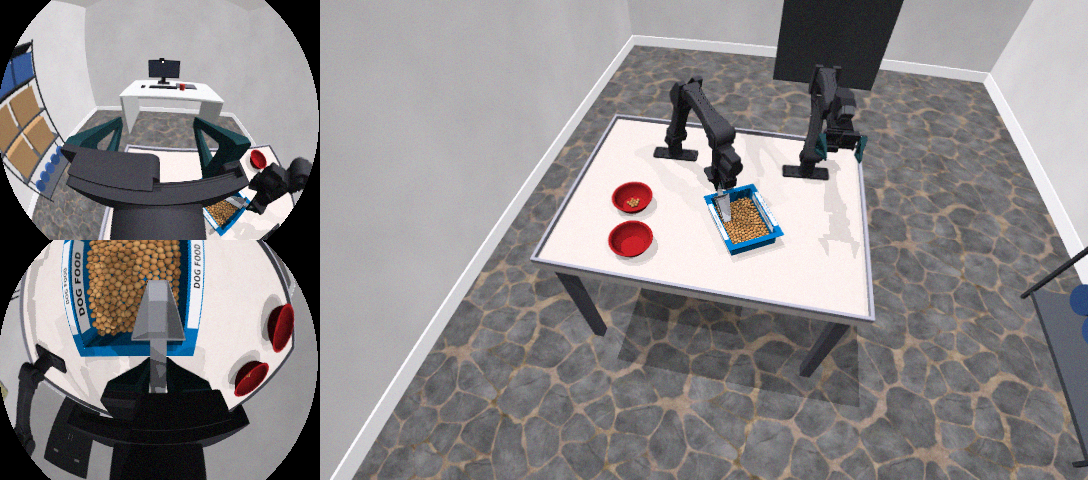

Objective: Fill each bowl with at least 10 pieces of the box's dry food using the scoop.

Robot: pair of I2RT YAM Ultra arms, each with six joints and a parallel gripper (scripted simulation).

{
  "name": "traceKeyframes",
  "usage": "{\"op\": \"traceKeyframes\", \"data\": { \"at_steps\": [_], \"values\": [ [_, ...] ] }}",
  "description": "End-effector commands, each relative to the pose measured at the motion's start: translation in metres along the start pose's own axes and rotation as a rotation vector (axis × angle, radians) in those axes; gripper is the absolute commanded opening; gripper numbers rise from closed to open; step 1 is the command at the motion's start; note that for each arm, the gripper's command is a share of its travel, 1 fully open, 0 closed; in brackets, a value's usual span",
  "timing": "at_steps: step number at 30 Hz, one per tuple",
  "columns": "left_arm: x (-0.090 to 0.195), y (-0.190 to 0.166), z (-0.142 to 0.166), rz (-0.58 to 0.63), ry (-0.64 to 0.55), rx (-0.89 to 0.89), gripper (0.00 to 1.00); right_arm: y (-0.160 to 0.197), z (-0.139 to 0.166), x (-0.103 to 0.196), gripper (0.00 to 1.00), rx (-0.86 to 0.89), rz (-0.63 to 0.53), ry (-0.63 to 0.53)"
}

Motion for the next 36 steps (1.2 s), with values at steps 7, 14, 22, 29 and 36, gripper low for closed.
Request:
{"op": "traceKeyframes", "data": {
  "at_steps": [7,14,22,29,36],
  "values": [
    [0.003,0.0,-0.008,-0.001,-0.019,0.0,1.0,-0.004,-0.017,0.006,0.0,-0.012,-0.008,-0.049],
    [0.003,0.0,-0.008,-0.001,-0.019,0.0,1.0,-0.002,-0.022,0.004,0.0,-0.004,-0.005,-0.052],
    [0.003,0.0,-0.008,-0.001,-0.019,0.0,1.0,-0.002,-0.023,0.001,0.0,-0.005,-0.008,-0.027],
    [0.003,0.0,-0.008,-0.001,-0.019,0.0,1.0,-0.003,-0.027,-0.004,0.0,-0.006,-0.001,-0.011],
    [0.003,0.0,-0.008,-0.001,-0.019,0.0,1.0,0.006,-0.025,0.02,0.0,0.005,-0.023,-0.068]
  ]
}}
Point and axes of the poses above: on each arm, the point where the finger pads meet when closed, its own x axis back along the fingers, its own y axis across the jaws, z = x × y, the point moved 3 cm from there along x, back along the fingers, and after that the axes turned 2 degrees about -x, right-handed, at the moved point
